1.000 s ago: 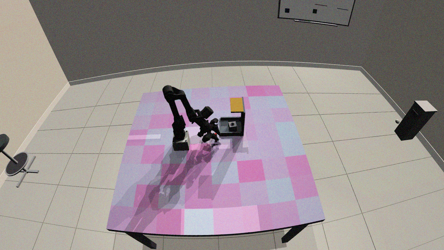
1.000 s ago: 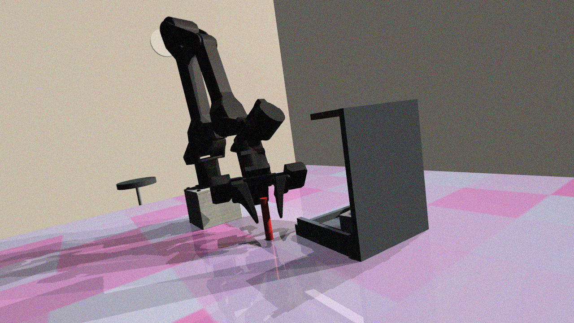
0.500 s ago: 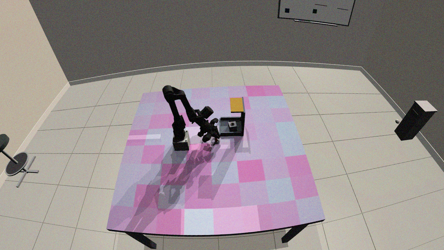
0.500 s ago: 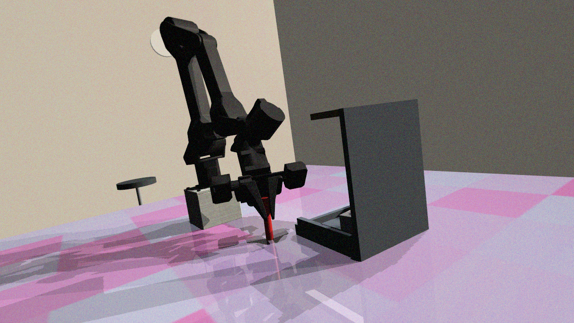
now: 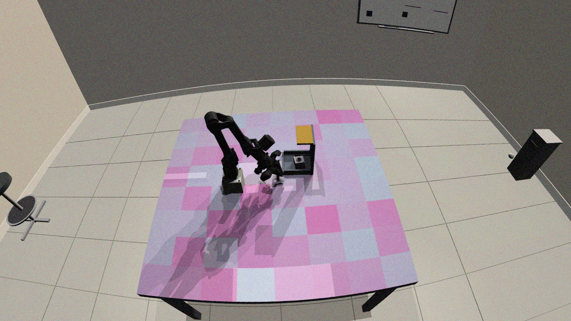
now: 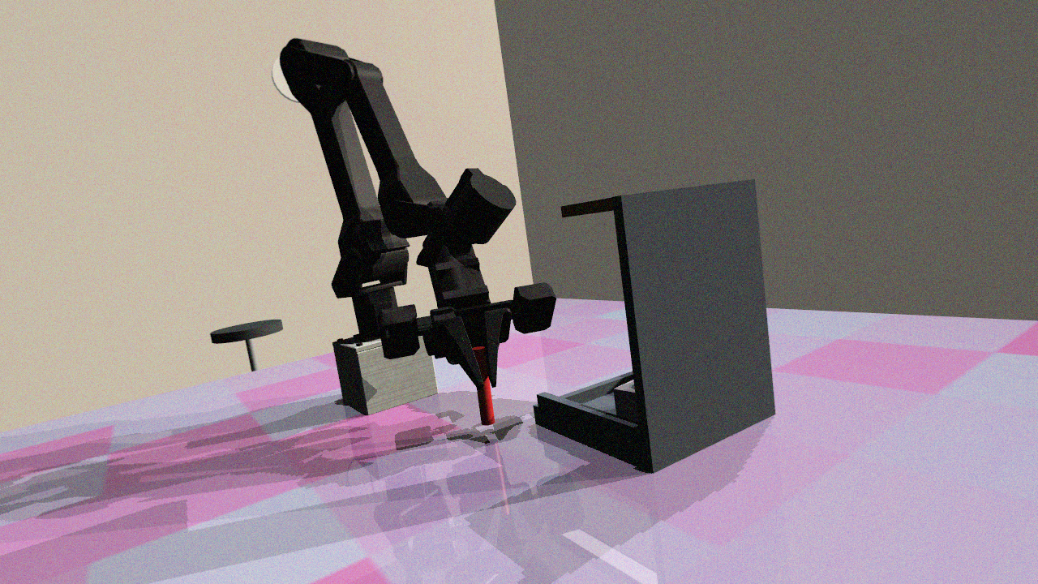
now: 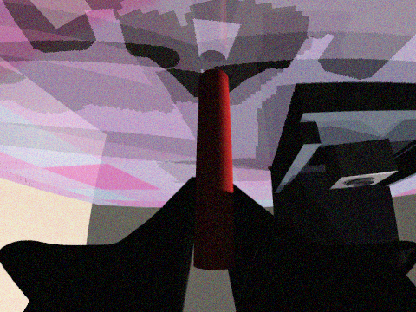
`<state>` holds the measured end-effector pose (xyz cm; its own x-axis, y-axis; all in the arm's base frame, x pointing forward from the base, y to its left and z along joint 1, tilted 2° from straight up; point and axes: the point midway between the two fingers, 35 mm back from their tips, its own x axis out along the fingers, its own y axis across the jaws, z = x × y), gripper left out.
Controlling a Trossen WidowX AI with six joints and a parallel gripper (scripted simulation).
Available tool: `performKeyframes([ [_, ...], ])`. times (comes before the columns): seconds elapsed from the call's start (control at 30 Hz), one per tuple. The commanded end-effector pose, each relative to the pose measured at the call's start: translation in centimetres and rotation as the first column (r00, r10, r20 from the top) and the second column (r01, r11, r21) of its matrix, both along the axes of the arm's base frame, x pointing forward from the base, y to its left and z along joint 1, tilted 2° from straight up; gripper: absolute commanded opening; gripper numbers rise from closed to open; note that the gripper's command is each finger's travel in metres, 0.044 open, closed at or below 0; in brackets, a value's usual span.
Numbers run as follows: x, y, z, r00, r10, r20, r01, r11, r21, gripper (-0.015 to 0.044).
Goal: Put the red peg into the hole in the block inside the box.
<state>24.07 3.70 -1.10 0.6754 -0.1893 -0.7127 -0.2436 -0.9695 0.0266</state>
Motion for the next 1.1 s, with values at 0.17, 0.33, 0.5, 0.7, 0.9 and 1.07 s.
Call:
performKeyframes([
  [0.17,0.2,0.1,1.0,1.000,-0.004,0.002,0.004,1.000,0.002,0.0000],
  [0.33,0.3,0.2,1.6,1.000,-0.004,0.003,0.004,1.000,0.002,0.0000],
  [0.5,0.3,0.2,2.2,1.000,-0.005,0.003,0.005,1.000,0.002,0.0000],
  [0.7,0.4,0.3,3.0,1.000,-0.006,0.003,0.006,1.000,0.002,0.0000],
  [0.9,0.4,0.3,3.8,1.000,-0.007,0.003,0.007,1.000,0.002,0.0000],
  [1.07,0.4,0.4,4.2,1.000,-0.005,0.003,0.005,1.000,0.002,0.0000],
])
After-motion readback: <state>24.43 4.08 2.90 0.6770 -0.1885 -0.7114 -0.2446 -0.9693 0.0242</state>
